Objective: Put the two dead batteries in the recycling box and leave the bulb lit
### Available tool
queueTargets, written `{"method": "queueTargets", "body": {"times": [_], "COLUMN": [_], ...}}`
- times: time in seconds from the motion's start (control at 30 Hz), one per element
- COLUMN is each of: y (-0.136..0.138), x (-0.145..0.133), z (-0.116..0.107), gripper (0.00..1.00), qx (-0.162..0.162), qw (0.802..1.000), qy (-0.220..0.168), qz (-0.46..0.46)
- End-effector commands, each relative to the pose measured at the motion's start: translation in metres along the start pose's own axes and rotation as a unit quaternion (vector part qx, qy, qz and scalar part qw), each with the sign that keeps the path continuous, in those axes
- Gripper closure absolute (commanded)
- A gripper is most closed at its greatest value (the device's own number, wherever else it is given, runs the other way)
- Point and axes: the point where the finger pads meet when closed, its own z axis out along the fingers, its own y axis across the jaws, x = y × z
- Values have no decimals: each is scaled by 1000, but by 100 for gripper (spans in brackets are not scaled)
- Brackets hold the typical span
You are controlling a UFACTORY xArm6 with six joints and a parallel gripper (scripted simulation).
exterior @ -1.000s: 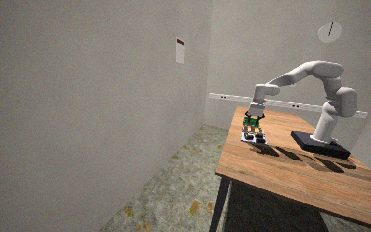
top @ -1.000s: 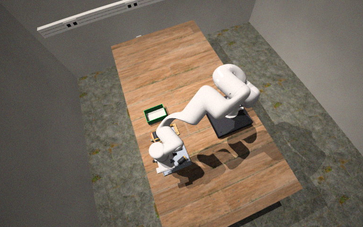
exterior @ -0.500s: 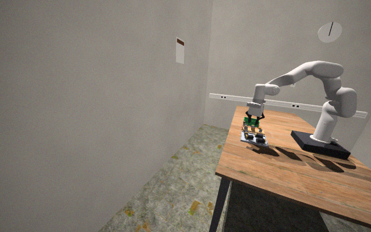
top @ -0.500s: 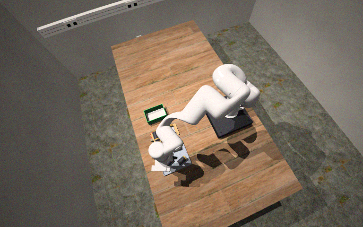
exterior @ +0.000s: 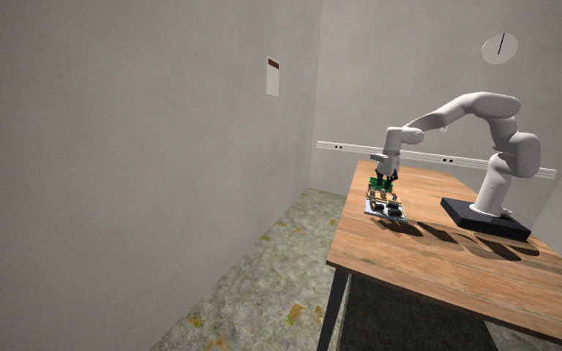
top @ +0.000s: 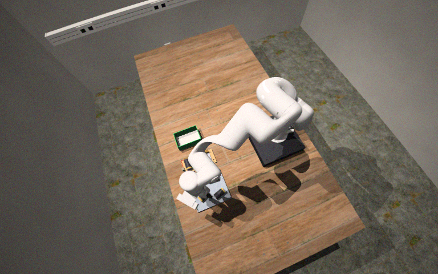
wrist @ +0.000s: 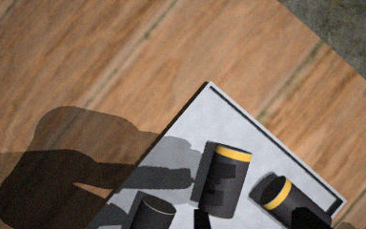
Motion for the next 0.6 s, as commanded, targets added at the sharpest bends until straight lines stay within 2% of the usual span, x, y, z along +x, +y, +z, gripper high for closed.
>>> {"method": "queueTargets", "body": {"times": [0.0, 0.3, 0.57], "y": [1, 1, 1], "x": [1, 1, 1], "z": [-2, -2, -2], "gripper": [49, 49, 49], "qx": [-7, -7, -7], "qw": [996, 991, 990], "qy": [0, 0, 0], "qz": [86, 132, 137]}}
